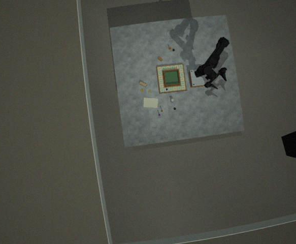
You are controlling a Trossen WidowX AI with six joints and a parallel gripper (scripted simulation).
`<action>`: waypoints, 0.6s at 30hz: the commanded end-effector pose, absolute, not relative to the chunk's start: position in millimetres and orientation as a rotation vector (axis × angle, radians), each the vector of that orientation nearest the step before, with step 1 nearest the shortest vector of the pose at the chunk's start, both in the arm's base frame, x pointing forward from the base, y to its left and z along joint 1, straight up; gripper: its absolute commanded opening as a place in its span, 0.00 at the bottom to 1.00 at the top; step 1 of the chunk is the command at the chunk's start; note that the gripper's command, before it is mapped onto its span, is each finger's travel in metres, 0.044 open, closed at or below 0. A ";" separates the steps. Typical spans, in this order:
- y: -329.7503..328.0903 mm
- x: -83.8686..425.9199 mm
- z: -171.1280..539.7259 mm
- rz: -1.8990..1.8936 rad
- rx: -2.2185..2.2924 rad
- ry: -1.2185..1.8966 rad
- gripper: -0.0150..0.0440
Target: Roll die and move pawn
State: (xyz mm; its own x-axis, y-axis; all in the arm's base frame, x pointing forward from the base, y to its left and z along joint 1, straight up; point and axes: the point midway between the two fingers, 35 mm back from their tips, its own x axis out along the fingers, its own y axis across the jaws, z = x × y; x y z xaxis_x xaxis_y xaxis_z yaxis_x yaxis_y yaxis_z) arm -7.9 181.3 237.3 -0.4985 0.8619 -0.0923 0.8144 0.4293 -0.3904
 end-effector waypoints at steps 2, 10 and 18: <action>185.0 -1.1 237.9 0.572 -1.555 -2.556 0.84; 219.0 88.8 227.2 0.408 -2.121 -2.704 0.72; 228.6 177.4 190.8 0.390 -2.446 -3.067 0.72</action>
